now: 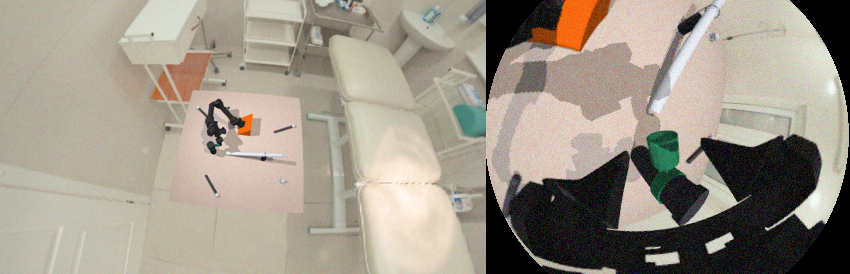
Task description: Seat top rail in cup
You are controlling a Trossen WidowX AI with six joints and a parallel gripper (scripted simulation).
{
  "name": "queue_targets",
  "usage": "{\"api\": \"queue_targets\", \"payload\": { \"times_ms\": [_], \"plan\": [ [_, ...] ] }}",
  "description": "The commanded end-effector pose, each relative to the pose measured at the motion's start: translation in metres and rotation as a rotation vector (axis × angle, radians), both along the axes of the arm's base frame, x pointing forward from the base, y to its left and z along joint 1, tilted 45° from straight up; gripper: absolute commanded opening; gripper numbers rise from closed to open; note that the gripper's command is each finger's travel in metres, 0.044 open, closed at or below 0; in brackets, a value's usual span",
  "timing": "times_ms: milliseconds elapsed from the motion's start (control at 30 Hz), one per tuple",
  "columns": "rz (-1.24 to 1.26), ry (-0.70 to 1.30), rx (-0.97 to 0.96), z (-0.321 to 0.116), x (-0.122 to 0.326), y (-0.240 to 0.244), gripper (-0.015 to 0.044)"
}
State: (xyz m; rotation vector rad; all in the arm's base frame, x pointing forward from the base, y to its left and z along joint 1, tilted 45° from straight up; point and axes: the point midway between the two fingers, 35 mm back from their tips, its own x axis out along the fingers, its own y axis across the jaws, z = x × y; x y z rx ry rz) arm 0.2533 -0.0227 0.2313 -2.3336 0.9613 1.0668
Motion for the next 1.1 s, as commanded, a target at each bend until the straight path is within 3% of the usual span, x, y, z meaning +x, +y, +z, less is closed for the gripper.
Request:
{"api": "queue_targets", "payload": {
  "times_ms": [0,867,1067],
  "plan": [
    [0.004,0.005,0.001,-0.006,0.003,-0.002,0.044],
    [0.005,0.0,-0.002,-0.038,0.02,-0.021,0.044],
    [0.005,0.0,-0.002,-0.038,0.02,-0.021,0.0282]
  ]
}}
